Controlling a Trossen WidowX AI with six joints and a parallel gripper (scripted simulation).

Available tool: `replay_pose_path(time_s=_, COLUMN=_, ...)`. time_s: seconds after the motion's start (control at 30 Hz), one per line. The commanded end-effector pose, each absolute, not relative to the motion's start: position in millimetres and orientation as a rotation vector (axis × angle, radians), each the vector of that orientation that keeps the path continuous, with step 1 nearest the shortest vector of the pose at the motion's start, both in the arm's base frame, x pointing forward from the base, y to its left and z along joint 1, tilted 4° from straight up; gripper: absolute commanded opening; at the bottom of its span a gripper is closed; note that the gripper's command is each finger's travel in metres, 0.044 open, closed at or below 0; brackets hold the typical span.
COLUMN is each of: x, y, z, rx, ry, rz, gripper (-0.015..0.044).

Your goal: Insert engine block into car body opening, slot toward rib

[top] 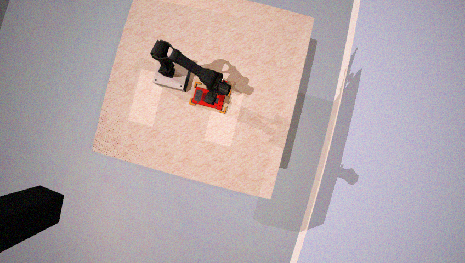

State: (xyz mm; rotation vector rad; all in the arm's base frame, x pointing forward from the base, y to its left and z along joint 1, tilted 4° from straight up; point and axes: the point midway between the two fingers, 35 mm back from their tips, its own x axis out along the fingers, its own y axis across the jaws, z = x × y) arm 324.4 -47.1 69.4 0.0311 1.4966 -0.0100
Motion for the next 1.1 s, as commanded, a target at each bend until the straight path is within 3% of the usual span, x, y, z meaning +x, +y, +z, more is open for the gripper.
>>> replay_pose_path(time_s=0.0, x=326.1, y=-59.2, z=63.8, rx=0.028, ry=1.496, rz=0.005, gripper=0.0)
replay_pose_path(time_s=0.4, x=326.4, y=-89.5, z=53.5, rx=0.012, ry=1.49, rz=0.029, gripper=0.0)
replay_pose_path(time_s=0.6, x=326.5, y=-89.6, z=53.6, rx=0.005, ry=1.49, rz=0.035, gripper=0.0157)
replay_pose_path(time_s=1.07, x=326.5, y=-89.7, z=53.6, rx=0.011, ry=1.49, rz=0.03, gripper=0.0158)
